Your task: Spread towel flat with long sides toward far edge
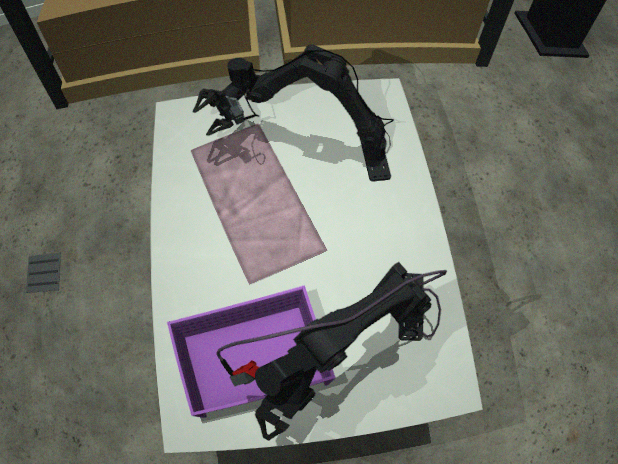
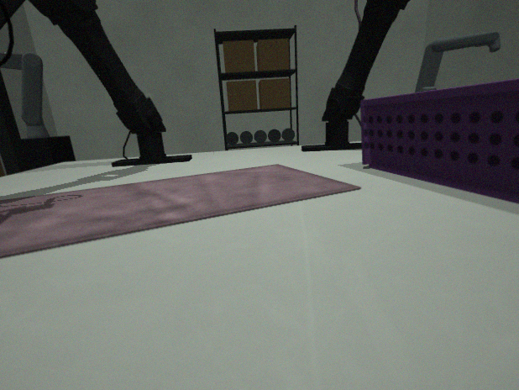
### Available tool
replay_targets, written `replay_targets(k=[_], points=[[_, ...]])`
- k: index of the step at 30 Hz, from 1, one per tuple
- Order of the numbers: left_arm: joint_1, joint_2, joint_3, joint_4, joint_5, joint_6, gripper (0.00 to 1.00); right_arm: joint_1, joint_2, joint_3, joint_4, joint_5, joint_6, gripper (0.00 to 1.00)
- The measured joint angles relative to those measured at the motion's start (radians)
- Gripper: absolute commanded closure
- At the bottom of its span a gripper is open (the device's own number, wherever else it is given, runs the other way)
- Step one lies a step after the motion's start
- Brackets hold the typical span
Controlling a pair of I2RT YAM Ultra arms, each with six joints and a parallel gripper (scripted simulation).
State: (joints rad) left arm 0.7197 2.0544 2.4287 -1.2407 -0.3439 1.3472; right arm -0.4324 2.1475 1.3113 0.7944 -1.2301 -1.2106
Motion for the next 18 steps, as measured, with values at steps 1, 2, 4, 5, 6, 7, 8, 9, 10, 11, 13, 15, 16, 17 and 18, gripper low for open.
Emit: replay_targets(k=[1, 2, 4, 5, 6, 7, 8, 9, 10, 11, 13, 15, 16, 17, 18], points=[[0.000, 0.000, 0.000, 0.000, 0.000, 0.000, 0.00, 0.000, 0.000, 0.000, 0.000, 0.000, 0.000, 0.00], [0.000, 0.000, 0.000, 0.000, 0.000, 0.000, 0.00, 0.000, 0.000, 0.000, 0.000, 0.000, 0.000, 0.00], [0.000, 0.000, 0.000, 0.000, 0.000, 0.000, 0.00, 0.000, 0.000, 0.000, 0.000, 0.000, 0.000, 0.00], [0.000, 0.000, 0.000, 0.000, 0.000, 0.000, 0.00, 0.000, 0.000, 0.000, 0.000, 0.000, 0.000, 0.00], [0.000, 0.000, 0.000, 0.000, 0.000, 0.000, 0.00, 0.000, 0.000, 0.000, 0.000, 0.000, 0.000, 0.00], [0.000, 0.000, 0.000, 0.000, 0.000, 0.000, 0.00, 0.000, 0.000, 0.000, 0.000, 0.000, 0.000, 0.00], [0.000, 0.000, 0.000, 0.000, 0.000, 0.000, 0.00, 0.000, 0.000, 0.000, 0.000, 0.000, 0.000, 0.00], [0.000, 0.000, 0.000, 0.000, 0.000, 0.000, 0.00, 0.000, 0.000, 0.000, 0.000, 0.000, 0.000, 0.00], [0.000, 0.000, 0.000, 0.000, 0.000, 0.000, 0.00, 0.000, 0.000, 0.000, 0.000, 0.000, 0.000, 0.00], [0.000, 0.000, 0.000, 0.000, 0.000, 0.000, 0.00, 0.000, 0.000, 0.000, 0.000, 0.000, 0.000, 0.00], [0.000, 0.000, 0.000, 0.000, 0.000, 0.000, 0.00, 0.000, 0.000, 0.000, 0.000, 0.000, 0.000, 0.00], [0.000, 0.000, 0.000, 0.000, 0.000, 0.000, 0.00, 0.000, 0.000, 0.000, 0.000, 0.000, 0.000, 0.00], [0.000, 0.000, 0.000, 0.000, 0.000, 0.000, 0.00, 0.000, 0.000, 0.000, 0.000, 0.000, 0.000, 0.00], [0.000, 0.000, 0.000, 0.000, 0.000, 0.000, 0.00, 0.000, 0.000, 0.000, 0.000, 0.000, 0.000, 0.00], [0.000, -0.002, -0.002, 0.001, 0.003, -0.010, 0.00, 0.000, -0.005, -0.006, -0.003, 0.012, 0.010, 0.00]])
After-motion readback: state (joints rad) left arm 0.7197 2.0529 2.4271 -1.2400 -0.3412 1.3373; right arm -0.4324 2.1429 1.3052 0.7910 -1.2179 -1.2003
